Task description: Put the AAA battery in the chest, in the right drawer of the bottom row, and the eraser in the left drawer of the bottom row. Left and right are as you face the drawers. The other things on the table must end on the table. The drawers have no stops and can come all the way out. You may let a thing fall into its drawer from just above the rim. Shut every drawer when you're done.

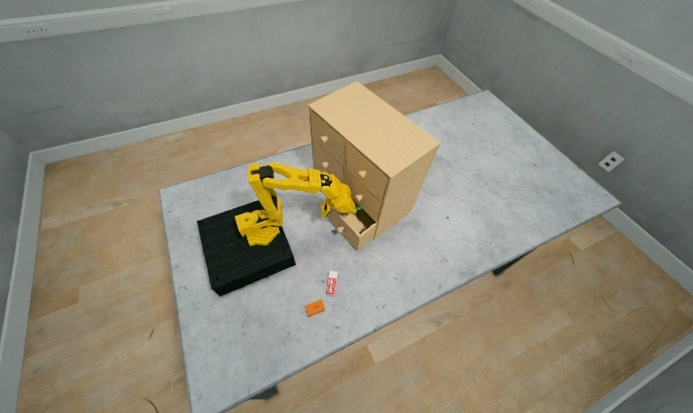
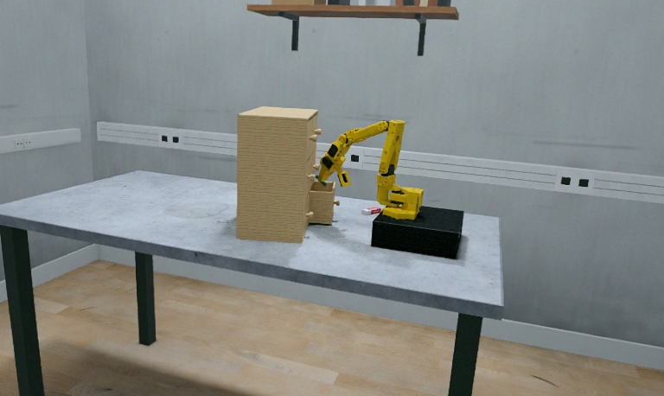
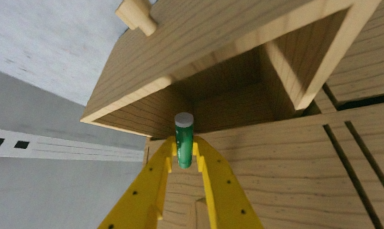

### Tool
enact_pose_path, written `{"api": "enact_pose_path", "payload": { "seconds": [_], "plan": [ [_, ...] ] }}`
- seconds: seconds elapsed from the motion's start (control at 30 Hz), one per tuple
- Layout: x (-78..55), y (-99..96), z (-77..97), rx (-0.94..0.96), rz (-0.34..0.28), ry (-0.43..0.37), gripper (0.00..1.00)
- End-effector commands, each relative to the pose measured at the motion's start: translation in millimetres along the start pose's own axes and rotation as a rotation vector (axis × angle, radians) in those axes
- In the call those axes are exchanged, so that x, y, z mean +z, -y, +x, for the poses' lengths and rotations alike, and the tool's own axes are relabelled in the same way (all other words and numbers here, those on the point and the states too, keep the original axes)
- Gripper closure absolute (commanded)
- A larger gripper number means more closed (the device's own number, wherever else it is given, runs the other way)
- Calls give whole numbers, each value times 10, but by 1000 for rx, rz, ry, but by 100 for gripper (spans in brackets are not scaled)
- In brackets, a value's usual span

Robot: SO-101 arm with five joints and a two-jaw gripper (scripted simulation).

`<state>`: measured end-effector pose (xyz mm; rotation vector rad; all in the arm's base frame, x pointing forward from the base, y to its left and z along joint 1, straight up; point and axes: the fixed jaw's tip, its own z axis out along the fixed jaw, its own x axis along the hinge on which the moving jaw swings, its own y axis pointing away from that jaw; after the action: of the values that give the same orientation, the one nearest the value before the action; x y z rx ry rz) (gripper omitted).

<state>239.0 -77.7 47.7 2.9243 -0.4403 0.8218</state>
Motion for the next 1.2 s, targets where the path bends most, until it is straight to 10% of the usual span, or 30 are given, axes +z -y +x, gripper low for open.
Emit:
{"api": "enact_pose_path", "payload": {
  "seconds": [0.0, 1.17],
  "plan": [
    [45, -10, -59, -2, -1, 22, 100],
    [176, -5, -158, -4, 0, 22, 100]
  ]
}}
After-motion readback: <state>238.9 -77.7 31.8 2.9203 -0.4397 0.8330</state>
